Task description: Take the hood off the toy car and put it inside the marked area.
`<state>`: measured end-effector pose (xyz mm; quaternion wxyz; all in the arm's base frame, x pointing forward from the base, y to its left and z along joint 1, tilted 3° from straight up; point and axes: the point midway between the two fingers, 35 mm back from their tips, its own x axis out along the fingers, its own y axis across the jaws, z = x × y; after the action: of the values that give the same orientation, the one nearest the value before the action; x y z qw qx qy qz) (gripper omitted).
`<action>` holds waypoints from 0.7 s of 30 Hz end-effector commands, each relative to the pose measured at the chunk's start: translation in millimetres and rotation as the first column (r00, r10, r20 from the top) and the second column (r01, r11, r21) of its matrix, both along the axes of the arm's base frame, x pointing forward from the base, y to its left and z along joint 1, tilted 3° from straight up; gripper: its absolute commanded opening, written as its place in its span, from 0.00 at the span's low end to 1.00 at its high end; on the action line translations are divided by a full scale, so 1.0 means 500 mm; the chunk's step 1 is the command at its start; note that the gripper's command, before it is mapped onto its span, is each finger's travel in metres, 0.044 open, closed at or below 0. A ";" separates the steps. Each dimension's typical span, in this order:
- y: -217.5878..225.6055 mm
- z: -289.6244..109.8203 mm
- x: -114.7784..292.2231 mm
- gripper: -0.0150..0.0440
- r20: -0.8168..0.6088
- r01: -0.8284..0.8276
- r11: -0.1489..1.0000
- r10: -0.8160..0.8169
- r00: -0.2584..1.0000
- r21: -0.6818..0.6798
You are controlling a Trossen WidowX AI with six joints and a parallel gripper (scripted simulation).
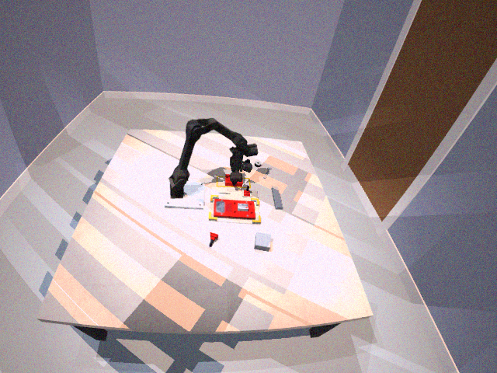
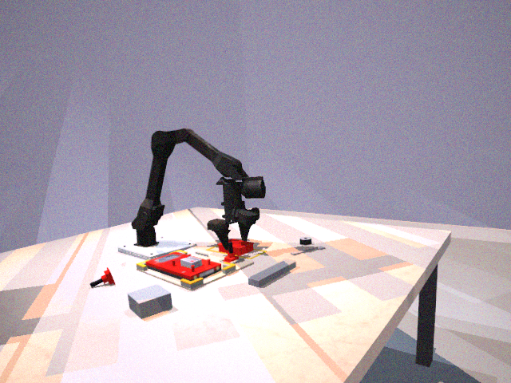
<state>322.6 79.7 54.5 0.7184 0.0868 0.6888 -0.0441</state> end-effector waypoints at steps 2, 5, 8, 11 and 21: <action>-0.002 0.052 0.004 1.00 0.004 -0.001 1.000 0.001 1.000 0.001; -0.006 0.113 0.000 1.00 0.002 -0.001 1.000 0.001 1.000 0.001; -0.008 0.144 -0.005 1.00 0.001 -0.001 1.000 0.001 1.000 0.001; -0.008 0.144 -0.005 1.00 0.001 -0.001 1.000 0.001 1.000 0.001; -0.008 0.144 -0.005 1.00 0.001 -0.001 1.000 0.001 1.000 0.001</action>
<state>320.4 75.6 125.4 0.7193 0.0881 0.6875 -0.0454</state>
